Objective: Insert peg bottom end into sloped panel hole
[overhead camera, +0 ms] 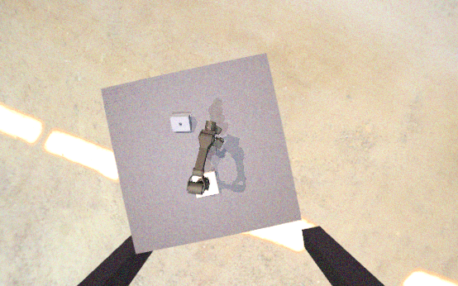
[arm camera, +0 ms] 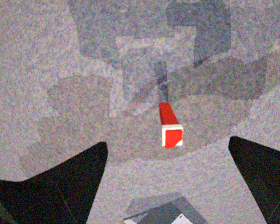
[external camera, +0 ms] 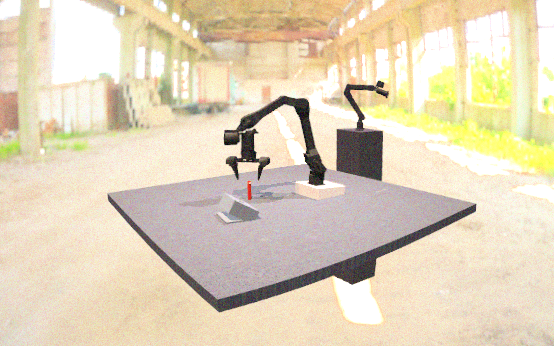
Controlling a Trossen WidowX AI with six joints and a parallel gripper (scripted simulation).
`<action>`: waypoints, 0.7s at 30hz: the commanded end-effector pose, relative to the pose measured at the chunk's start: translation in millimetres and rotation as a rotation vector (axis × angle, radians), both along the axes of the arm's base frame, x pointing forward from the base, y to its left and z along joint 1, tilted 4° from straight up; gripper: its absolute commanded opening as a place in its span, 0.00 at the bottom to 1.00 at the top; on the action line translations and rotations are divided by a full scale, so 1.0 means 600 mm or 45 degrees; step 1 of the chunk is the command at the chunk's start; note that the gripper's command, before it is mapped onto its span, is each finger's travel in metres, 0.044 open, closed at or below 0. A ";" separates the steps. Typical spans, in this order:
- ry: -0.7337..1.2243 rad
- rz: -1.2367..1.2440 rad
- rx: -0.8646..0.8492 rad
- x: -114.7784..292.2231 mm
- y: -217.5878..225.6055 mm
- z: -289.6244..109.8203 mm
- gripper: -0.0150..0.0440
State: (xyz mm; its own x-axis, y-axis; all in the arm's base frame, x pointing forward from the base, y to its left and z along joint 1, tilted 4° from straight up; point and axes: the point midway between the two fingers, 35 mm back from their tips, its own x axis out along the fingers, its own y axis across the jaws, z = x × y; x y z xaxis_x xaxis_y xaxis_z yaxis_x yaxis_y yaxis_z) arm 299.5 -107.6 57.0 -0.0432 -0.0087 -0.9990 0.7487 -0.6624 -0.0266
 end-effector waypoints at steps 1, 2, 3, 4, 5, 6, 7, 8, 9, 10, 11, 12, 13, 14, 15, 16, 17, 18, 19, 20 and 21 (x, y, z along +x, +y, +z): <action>0.010 0.006 0.008 -0.003 0.001 -0.014 1.00; 0.010 0.006 0.008 -0.003 0.001 -0.016 1.00; 0.010 0.006 0.008 -0.003 0.001 -0.019 1.00; 0.010 0.006 0.008 -0.003 0.001 -0.022 1.00; 0.010 0.006 0.008 -0.003 0.001 -0.025 1.00; 0.010 0.006 0.008 -0.003 0.001 -0.027 1.00; 0.010 0.006 0.008 -0.003 0.001 -0.030 1.00; 0.010 0.006 0.008 -0.004 0.001 -0.033 1.00; 0.010 0.006 0.008 -0.004 0.001 -0.035 1.00; 0.010 0.006 0.008 -0.004 0.001 -0.038 1.00; 0.010 0.006 0.008 -0.004 0.001 -0.041 1.00; 0.010 0.006 0.008 -0.005 0.001 -0.044 1.00; 0.010 0.006 0.008 -0.005 0.001 -0.046 1.00; 0.010 0.006 0.008 -0.005 0.001 -0.049 1.00; 0.010 0.006 0.008 -0.005 0.001 -0.052 1.00; 0.010 0.006 0.008 -0.006 0.001 -0.054 1.00; 0.010 0.006 0.008 -0.006 0.001 -0.057 1.00; 0.010 0.006 0.008 -0.006 0.001 -0.060 1.00; 0.010 0.006 0.008 -0.007 0.001 -0.062 1.00; 0.011 0.006 0.008 -0.007 0.001 -0.065 1.00; 0.011 0.006 0.008 -0.008 0.001 -0.068 1.00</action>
State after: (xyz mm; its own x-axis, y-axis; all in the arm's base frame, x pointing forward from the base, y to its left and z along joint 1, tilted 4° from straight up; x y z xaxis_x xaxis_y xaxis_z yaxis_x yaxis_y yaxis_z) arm 297.2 -108.0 22.8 -0.0436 -0.0085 -0.9990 0.7487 -0.6624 -0.0270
